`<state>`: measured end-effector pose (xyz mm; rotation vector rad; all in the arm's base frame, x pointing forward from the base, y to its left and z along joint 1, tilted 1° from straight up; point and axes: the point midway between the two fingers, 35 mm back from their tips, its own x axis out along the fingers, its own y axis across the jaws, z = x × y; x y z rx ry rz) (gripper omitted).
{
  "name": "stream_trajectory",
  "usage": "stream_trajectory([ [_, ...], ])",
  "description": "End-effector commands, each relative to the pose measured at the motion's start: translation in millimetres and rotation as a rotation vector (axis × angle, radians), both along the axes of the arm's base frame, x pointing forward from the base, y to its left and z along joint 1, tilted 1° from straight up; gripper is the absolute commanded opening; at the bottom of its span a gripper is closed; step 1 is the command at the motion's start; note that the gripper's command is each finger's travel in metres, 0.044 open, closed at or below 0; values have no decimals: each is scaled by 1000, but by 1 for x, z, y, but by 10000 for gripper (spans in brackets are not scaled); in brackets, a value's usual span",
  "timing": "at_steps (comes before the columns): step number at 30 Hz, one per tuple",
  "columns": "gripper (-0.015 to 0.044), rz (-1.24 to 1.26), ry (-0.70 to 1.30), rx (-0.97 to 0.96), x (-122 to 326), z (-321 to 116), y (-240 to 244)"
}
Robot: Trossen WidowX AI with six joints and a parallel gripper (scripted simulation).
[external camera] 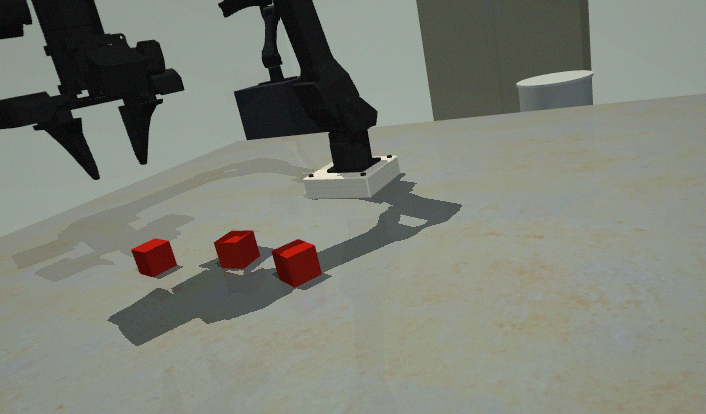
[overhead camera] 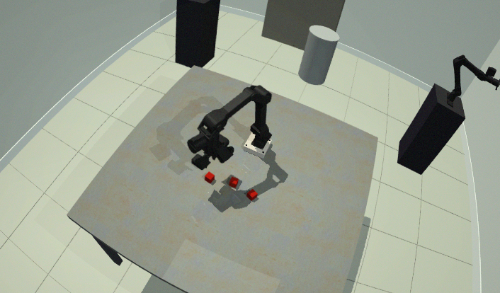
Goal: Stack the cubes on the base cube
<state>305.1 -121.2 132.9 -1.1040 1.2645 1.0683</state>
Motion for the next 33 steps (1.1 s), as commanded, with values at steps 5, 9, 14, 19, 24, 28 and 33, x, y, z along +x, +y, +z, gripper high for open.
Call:
stream_trajectory([
  [5,265,21,11,14,0,-21,1],
  [9,265,21,11,14,0,-53,2],
  [14,265,21,12,14,-1,-64,2],
  [19,265,21,12,14,-1,-77,2],
  [24,265,21,12,14,-1,-80,2],
  [28,265,21,12,14,0,-86,2],
  [33,265,21,12,14,0,-95,2],
])
